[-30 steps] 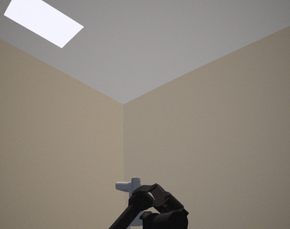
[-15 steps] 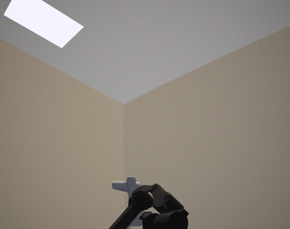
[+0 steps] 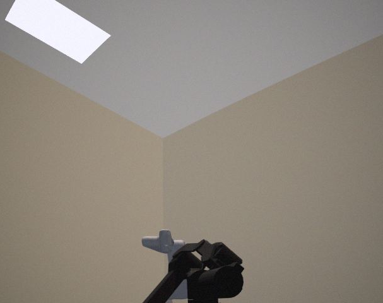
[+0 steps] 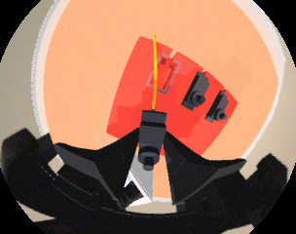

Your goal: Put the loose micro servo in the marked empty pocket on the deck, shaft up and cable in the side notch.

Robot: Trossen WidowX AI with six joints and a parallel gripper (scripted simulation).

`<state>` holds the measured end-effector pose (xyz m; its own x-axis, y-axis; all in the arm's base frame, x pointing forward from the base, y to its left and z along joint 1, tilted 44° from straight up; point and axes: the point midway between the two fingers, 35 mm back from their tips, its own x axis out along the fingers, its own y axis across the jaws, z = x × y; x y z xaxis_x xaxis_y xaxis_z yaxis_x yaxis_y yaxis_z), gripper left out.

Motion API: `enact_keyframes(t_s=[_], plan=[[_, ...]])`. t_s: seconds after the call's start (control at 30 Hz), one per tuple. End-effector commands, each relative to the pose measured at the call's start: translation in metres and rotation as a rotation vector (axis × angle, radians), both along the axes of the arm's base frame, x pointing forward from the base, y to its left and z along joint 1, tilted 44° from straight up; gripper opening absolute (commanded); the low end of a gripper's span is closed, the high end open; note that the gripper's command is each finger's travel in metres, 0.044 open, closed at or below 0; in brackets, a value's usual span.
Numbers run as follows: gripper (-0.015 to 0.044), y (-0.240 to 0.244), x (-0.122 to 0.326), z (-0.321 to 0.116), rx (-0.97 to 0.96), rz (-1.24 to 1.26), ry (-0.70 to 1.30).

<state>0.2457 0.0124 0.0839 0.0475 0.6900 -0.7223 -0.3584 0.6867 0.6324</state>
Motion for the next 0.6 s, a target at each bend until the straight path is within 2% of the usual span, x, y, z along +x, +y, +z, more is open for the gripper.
enact_keyframes(t_s=[0.0, 0.57], plan=[[0.0000, -0.002, 0.000, 0.003, -0.007, 0.002, -0.007], [0.0000, 0.008, -0.012, 0.012, -0.006, -0.002, -0.002]])
